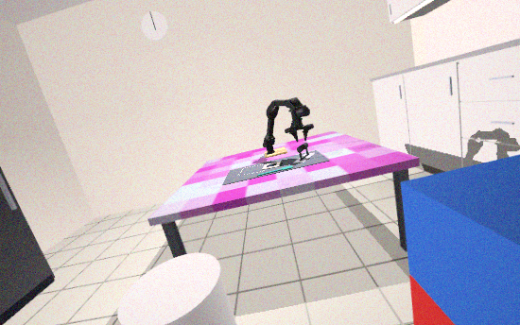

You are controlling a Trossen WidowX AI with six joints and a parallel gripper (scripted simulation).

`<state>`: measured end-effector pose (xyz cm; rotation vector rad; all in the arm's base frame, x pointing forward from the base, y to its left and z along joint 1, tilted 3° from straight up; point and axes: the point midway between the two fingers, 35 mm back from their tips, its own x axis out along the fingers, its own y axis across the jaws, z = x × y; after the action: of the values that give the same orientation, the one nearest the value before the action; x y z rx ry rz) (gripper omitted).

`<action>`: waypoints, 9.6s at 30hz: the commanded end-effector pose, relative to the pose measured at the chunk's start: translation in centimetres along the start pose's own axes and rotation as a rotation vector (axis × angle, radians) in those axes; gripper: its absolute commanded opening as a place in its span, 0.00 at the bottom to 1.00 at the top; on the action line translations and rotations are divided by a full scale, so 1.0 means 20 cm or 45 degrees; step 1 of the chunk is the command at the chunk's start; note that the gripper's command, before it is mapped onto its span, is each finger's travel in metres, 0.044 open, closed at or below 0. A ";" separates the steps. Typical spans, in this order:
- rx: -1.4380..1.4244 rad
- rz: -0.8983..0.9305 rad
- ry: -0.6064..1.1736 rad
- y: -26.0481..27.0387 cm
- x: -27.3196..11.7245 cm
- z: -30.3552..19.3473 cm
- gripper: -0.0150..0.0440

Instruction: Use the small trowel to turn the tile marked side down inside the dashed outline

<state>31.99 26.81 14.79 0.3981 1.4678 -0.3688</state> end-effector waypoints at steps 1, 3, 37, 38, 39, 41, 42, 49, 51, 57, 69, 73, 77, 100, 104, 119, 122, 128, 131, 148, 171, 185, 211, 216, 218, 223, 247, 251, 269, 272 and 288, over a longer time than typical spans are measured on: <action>-0.052 -0.006 0.003 0.01 0.00 0.01 0.71; -0.105 -0.006 0.003 0.02 0.00 0.03 0.71; -0.111 -0.006 0.003 0.02 0.22 0.03 0.71; -0.111 -0.006 0.003 0.02 0.22 0.03 0.67; -0.111 -0.006 0.003 0.02 0.22 0.03 0.62; -0.111 -0.006 0.003 0.02 0.22 0.03 0.53; -0.111 -0.006 0.003 0.02 0.22 0.03 0.49; -0.111 -0.006 0.003 0.02 0.22 0.03 0.47; -0.111 -0.006 0.003 0.02 0.22 0.03 0.47; -0.111 -0.006 0.003 0.02 0.22 0.03 0.47; 0.020 -0.006 0.003 0.02 0.22 0.03 0.47; 0.170 -0.006 0.002 0.02 0.22 0.03 0.47; 0.320 -0.006 0.002 0.02 0.22 0.03 0.47; 1.186 -0.007 0.000 0.02 0.22 0.03 0.47; 1.337 -0.007 -0.001 0.02 0.22 0.03 0.47; 1.392 -0.007 -0.001 0.02 0.22 0.03 0.71; 1.392 -0.007 -0.001 0.02 0.22 0.03 0.71; 1.392 -0.007 -0.001 0.02 0.22 0.03 0.71; 1.392 -0.007 -0.001 0.02 0.22 0.03 0.71; 1.386 0.002 0.000 0.01 -0.03 0.03 0.76; 1.227 0.712 -0.433 -0.03 0.13 -0.06 0.76; 1.228 0.986 -0.564 -0.19 0.17 -0.12 0.76; 1.225 0.989 -0.564 -0.10 0.30 0.01 0.76; 1.224 0.990 -0.565 -0.08 0.33 0.04 0.76; 1.224 0.990 -0.565 -0.08 0.34 0.05 0.76; 1.222 0.992 -0.566 -0.06 0.36 0.07 0.76; 1.222 0.992 -0.566 -0.06 0.37 0.08 0.38; 1.222 0.992 -0.566 -0.06 0.37 0.08 0.34; 1.227 0.994 -0.565 -0.06 0.06 0.08 0.25; 1.246 0.999 -0.555 -0.07 0.07 0.14 0.25; 1.354 1.054 -0.501 -0.14 0.12 0.48 0.25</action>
<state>38.48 20.36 13.01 1.5974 0.5212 -0.4918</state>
